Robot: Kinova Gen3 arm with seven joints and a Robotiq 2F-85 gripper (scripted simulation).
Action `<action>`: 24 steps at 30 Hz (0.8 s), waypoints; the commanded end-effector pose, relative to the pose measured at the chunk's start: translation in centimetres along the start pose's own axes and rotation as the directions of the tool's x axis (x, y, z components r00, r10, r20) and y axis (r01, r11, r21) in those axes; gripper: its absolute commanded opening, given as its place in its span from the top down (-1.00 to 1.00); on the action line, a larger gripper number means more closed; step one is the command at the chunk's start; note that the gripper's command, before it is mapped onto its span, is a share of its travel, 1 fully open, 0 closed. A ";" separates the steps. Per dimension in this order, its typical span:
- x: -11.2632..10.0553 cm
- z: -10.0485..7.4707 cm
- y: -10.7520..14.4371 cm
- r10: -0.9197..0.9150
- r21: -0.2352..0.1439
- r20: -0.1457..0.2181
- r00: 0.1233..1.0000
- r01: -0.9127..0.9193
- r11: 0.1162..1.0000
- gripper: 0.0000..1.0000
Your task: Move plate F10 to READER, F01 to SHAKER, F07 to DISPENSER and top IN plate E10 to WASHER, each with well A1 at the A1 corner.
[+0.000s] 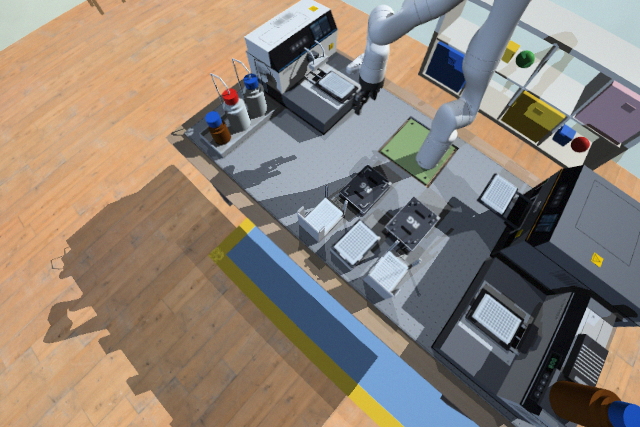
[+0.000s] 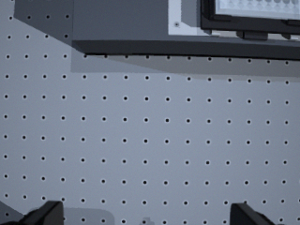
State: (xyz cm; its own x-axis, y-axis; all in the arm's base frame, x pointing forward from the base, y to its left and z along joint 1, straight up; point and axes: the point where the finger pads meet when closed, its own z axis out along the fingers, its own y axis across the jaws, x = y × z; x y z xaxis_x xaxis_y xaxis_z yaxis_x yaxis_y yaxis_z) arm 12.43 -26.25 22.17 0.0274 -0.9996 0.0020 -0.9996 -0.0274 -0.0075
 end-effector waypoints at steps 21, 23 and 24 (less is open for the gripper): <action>-3.1 0.0 -6.1 0.000 -0.001 -0.001 1.000 0.000 1.000 -1.00; -3.6 0.0 -6.5 0.000 -0.001 -0.001 1.000 0.000 1.000 -1.00; -3.9 0.0 -6.7 0.000 -0.001 -0.001 1.000 0.000 1.000 -1.00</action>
State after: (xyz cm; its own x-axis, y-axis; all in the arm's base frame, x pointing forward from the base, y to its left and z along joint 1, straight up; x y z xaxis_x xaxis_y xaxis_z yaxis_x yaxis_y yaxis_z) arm 18.43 -22.89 22.20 0.0274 -0.9996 0.0015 -0.9996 -0.0274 -0.0074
